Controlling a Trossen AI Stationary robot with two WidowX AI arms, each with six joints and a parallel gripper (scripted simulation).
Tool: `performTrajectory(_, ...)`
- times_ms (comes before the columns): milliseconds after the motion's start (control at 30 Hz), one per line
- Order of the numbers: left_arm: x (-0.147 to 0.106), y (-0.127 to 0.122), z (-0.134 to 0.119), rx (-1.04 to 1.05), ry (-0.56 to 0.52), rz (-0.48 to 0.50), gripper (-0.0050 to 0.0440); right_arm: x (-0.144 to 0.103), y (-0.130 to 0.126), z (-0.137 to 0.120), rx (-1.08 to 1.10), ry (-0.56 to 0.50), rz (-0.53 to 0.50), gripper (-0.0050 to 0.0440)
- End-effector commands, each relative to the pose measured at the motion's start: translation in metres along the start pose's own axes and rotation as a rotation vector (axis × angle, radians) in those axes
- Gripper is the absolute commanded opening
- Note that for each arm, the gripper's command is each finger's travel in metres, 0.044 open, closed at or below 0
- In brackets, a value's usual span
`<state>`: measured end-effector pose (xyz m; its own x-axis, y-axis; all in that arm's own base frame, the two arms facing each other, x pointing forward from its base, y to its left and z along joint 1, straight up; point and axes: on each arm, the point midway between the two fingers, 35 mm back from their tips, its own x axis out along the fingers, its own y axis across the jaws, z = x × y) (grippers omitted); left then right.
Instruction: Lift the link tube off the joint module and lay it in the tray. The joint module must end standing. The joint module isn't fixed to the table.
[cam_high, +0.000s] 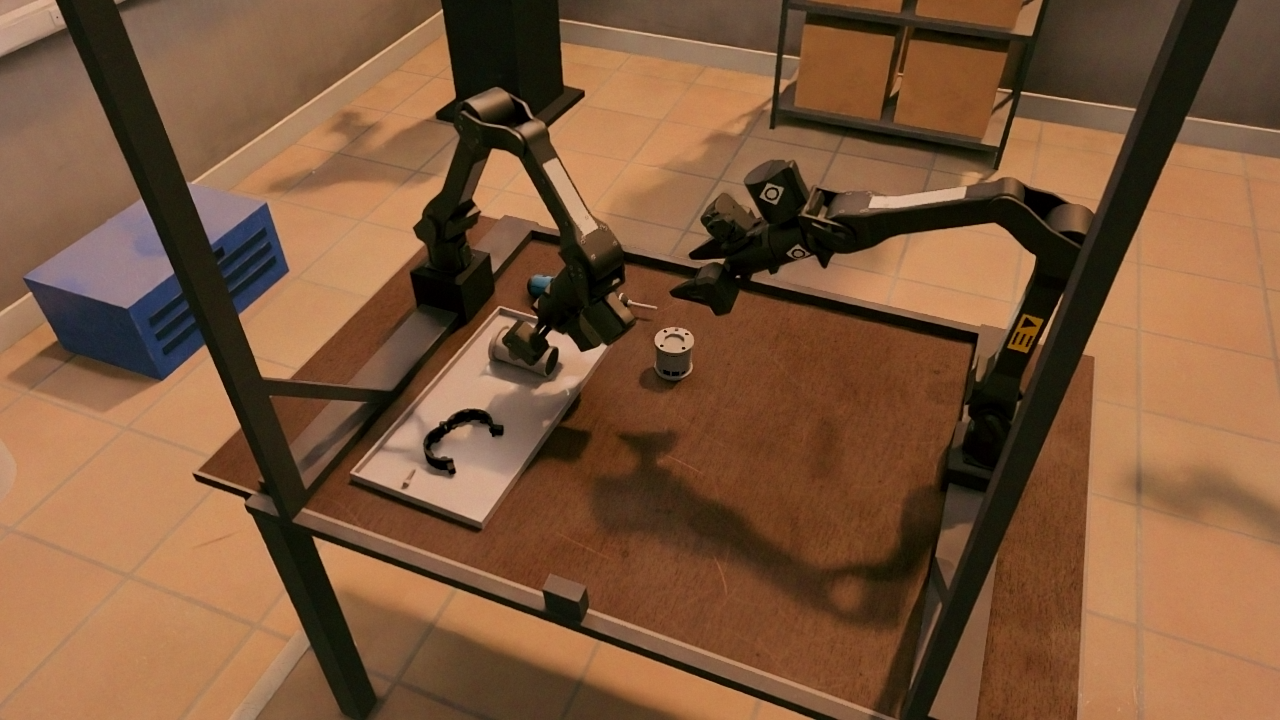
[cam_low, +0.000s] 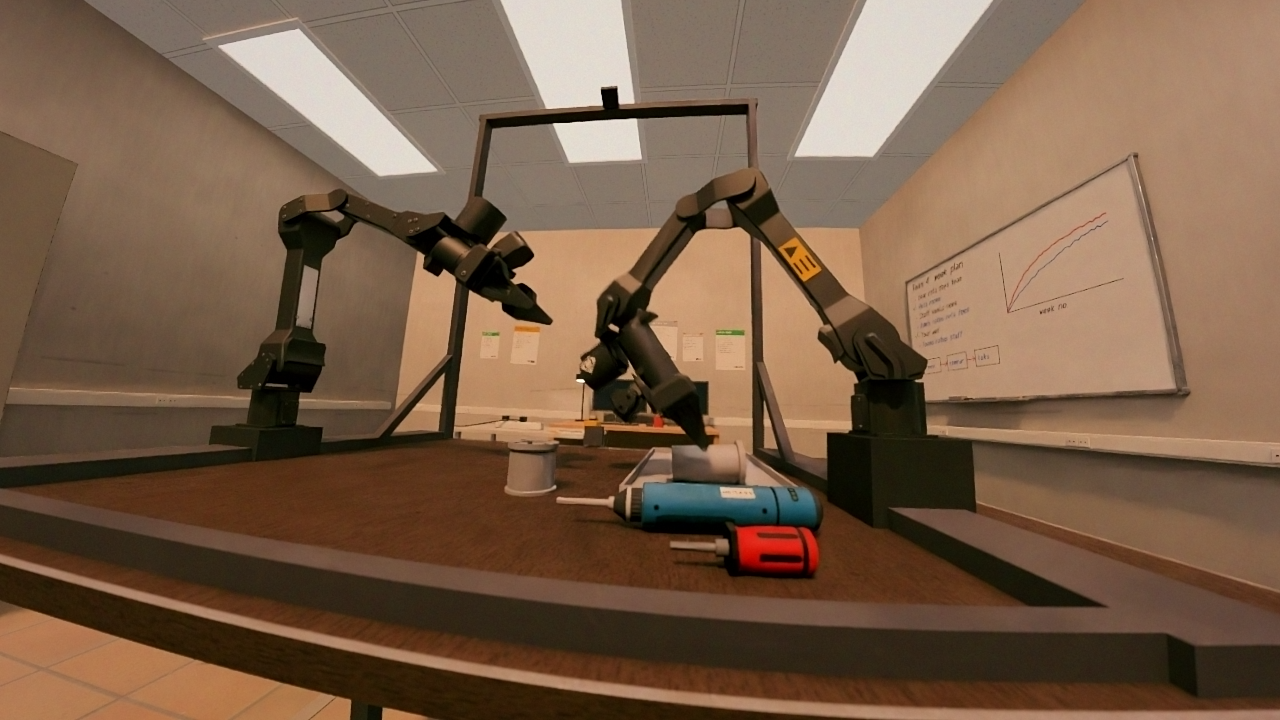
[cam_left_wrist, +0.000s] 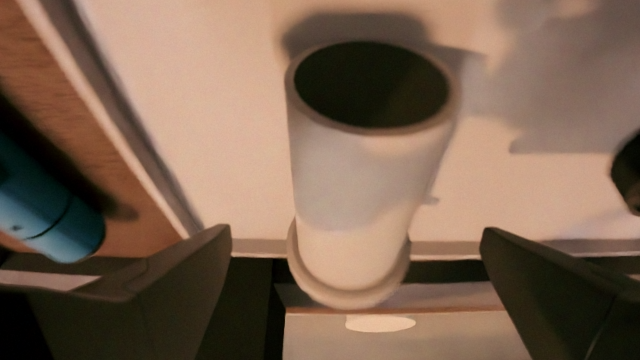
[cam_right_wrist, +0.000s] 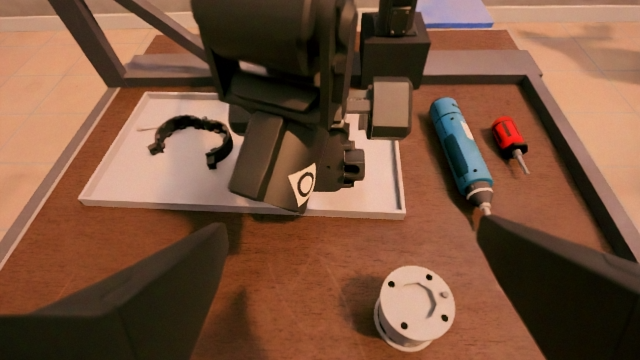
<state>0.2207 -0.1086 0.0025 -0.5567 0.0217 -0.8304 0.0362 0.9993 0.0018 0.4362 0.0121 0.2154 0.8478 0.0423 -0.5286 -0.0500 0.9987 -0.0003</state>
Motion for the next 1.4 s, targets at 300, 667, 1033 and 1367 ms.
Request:
performTrajectory(300, -0.036, -0.001, -0.009, 0.038, -0.082, -0.001, 0.044, -0.006, 0.0, 0.011, 0.0, -0.03, -0.001, 0.044)
performTrajectory(667, -0.036, -0.001, -0.044, 0.224, -0.431, 0.023, 0.044, -0.006, 0.0, 0.011, 0.0, -0.03, -0.001, 0.044)
performTrajectory(1033, -0.035, 0.002, -0.07, 0.371, -0.707, 0.042, 0.044, -0.006, 0.0, 0.011, 0.0, -0.03, -0.001, 0.044)
performTrajectory(1367, -0.032, 0.003, -0.084, 0.46, -0.875, 0.053, 0.044, -0.006, 0.0, 0.011, 0.0, -0.03, -0.001, 0.044)
